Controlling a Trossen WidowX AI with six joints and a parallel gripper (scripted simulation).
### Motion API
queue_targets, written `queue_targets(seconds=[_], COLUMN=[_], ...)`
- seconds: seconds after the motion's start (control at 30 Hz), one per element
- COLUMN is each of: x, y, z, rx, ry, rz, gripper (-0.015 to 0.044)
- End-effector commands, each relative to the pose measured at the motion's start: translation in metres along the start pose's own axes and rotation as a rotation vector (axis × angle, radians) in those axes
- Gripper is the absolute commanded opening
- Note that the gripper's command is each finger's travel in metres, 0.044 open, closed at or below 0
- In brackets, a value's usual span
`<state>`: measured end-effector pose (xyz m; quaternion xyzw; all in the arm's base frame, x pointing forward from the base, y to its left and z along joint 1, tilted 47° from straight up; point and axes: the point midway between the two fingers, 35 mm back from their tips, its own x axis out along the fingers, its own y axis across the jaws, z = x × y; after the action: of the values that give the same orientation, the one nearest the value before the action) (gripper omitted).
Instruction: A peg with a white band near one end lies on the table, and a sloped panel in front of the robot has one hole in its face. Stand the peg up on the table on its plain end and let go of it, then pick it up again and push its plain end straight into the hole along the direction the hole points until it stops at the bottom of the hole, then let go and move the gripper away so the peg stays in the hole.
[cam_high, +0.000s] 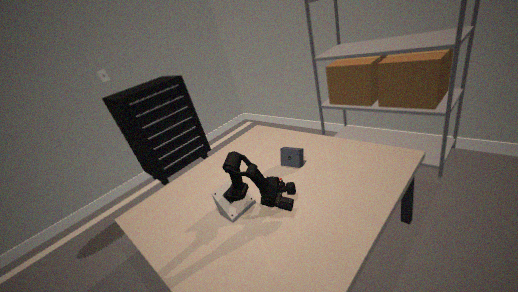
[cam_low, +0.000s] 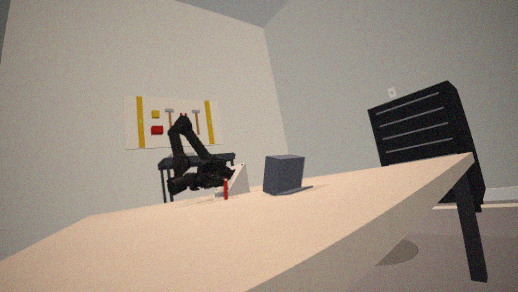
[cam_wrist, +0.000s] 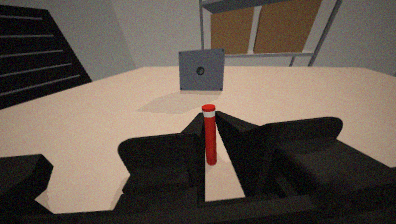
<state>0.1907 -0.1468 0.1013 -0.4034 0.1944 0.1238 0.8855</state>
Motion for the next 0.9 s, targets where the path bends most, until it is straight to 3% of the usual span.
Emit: queue_targets(seconds=[0.0, 0.87], x=[-0.0011, -0.0048], y=[0.0, 0.0004], z=[-0.0023, -0.0041], rx=[0.001, -0.029], ry=[0.001, -0.026], rz=[0.0, 0.005], gripper=[0.0049, 0.0049])
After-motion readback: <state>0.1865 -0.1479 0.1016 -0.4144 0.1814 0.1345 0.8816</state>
